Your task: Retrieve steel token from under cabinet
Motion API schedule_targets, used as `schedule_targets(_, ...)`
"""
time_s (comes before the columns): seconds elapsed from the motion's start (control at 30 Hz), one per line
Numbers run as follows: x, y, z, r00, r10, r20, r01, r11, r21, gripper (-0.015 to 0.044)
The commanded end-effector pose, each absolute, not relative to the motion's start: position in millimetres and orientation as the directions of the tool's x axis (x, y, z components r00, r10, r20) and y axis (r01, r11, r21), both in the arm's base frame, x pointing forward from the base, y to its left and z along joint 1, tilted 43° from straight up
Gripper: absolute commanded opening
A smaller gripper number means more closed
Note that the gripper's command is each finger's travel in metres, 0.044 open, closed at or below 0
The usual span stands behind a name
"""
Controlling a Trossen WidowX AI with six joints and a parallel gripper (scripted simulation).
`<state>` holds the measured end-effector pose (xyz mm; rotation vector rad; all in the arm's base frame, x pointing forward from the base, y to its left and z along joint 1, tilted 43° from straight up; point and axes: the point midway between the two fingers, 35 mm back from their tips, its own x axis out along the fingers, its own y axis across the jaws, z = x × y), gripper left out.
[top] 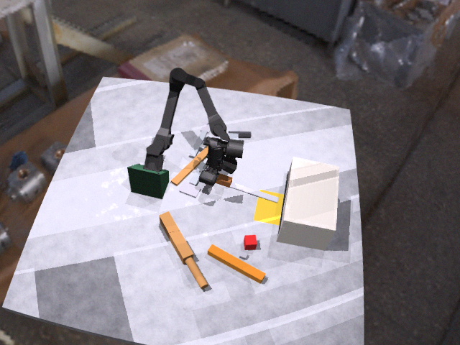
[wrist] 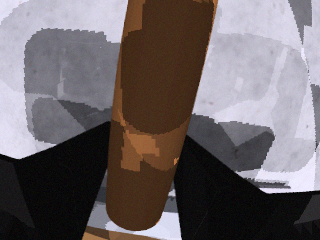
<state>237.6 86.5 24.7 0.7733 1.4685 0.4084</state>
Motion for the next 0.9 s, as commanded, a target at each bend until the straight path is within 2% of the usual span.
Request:
schedule_targets(0.0, 243.5, 85.4, 25.0, 0.096, 0.68, -0.727, 0.2, 0.702, 0.684, 0.0)
schedule_targets(0.87, 273.7, 77.9, 22.3, 0.096, 0.681, -0.726, 0.197, 0.702, 0.685, 0.0)
